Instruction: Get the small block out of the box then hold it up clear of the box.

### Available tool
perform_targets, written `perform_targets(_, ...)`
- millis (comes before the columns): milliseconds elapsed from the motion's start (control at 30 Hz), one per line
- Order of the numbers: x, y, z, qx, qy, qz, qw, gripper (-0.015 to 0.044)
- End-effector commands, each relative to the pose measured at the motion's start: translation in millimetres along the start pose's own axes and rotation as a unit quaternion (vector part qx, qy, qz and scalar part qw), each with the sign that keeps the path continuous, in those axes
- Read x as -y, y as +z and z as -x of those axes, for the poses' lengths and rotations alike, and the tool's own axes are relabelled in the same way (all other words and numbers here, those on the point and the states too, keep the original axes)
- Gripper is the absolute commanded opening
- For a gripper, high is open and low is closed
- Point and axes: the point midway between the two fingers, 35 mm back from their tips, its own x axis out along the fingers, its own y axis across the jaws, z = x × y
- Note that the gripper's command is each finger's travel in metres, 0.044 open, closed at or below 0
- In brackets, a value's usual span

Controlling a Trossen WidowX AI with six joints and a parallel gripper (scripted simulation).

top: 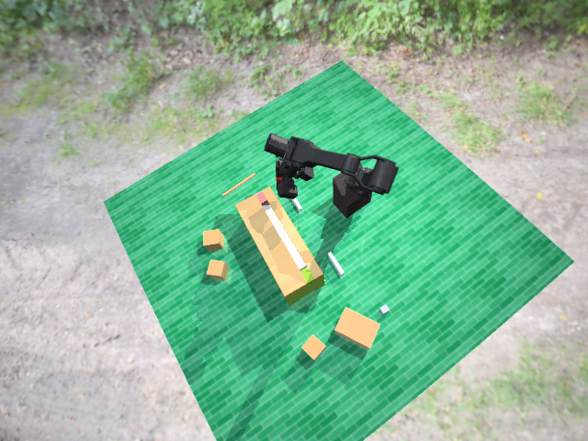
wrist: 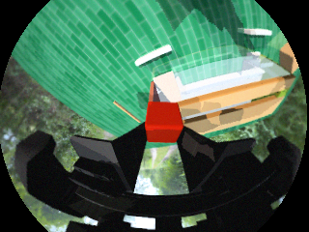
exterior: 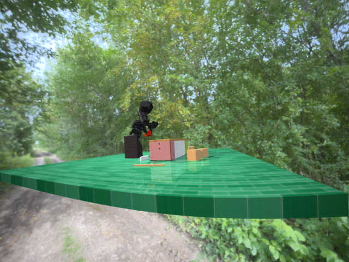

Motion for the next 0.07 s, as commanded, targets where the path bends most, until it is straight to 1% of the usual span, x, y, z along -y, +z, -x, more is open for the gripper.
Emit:
perform_targets(0, -0.8, -0.3, 0.6, 0.000, 0.002, -0.002, 1.000, 0.0000)
perform_targets(33, -0.8, -0.3, 0.6, 0.000, 0.002, -0.002, 1.000, 0.0000)
